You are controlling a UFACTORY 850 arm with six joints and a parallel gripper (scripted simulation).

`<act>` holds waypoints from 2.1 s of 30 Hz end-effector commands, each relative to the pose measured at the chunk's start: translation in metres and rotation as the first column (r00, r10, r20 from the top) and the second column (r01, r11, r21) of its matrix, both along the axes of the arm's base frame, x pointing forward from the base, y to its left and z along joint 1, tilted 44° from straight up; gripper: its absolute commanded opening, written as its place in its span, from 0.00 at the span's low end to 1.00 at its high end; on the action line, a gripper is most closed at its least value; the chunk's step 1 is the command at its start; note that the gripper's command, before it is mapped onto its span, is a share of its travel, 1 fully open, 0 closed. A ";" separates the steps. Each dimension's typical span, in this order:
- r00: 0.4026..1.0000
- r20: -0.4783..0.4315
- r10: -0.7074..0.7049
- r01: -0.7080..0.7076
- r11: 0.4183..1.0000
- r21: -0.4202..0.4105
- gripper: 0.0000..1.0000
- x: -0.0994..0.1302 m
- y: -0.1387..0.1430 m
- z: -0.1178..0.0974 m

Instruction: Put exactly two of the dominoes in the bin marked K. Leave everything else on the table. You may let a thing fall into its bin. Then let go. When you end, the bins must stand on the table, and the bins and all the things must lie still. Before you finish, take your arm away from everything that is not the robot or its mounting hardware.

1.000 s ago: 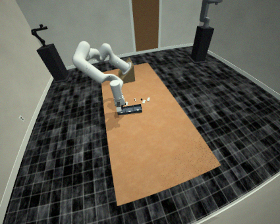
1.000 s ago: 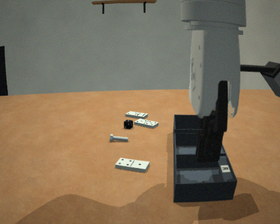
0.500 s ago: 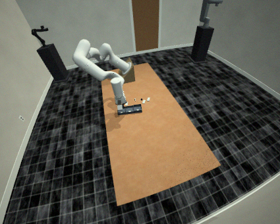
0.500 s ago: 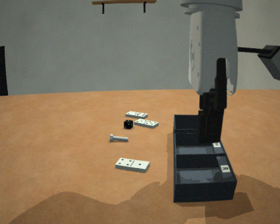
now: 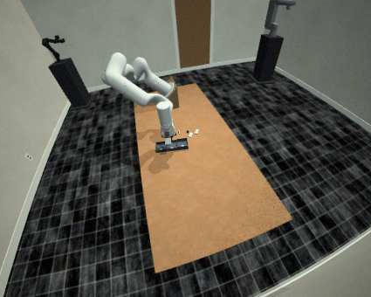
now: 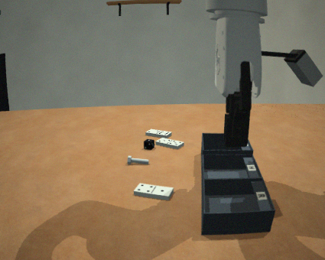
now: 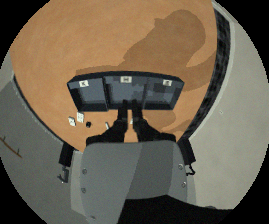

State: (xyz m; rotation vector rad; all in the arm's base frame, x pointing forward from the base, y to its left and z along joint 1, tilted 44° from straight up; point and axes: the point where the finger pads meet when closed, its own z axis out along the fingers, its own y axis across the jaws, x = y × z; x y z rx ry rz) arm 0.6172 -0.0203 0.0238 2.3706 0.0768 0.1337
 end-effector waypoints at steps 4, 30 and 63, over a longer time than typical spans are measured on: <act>1.000 0.002 0.000 0.000 1.000 0.000 0.07 0.002 0.008 -0.006; 1.000 0.002 0.000 0.000 1.000 0.000 0.07 0.008 -0.029 -0.043; 1.000 0.002 0.000 0.000 1.000 0.000 0.07 0.008 -0.029 -0.043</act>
